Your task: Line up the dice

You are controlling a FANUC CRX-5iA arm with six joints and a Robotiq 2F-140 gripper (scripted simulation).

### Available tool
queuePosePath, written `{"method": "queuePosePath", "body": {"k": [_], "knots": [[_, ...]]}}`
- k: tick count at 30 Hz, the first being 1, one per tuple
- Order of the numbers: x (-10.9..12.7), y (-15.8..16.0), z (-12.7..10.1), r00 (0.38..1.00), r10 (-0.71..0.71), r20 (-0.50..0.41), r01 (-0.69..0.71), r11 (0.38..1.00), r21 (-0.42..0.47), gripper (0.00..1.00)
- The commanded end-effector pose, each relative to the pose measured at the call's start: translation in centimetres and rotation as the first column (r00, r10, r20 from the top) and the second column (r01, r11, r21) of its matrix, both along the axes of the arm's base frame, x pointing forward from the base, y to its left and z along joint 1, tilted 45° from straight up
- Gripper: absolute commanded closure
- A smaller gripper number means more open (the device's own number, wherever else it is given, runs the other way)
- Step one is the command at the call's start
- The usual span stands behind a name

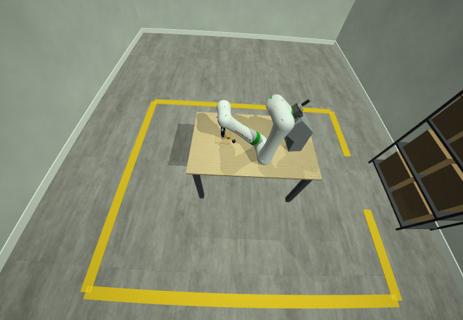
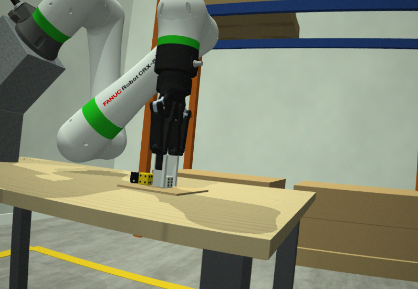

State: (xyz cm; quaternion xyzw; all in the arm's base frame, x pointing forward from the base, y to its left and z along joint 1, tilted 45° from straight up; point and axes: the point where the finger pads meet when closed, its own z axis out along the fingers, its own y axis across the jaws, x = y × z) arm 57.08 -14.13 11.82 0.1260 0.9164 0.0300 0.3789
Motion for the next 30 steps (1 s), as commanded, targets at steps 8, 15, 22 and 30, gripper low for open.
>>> {"method": "queuePosePath", "body": {"k": [8, 15, 22, 30], "knots": [[-0.1, 0.0, 0.2, 1.0, 0.0, 0.0, 0.0, 1.0, 0.0, 0.75], [-1.8, 0.1, 1.8, 1.0, 0.0, 0.0, 0.0, 1.0, 0.0, 0.75], [-4.5, 0.3, 4.5, 1.0, 0.0, 0.0, 0.0, 1.0, 0.0, 0.75], [-6.0, 0.3, 6.1, 1.0, 0.0, 0.0, 0.0, 1.0, 0.0, 0.75]]}}
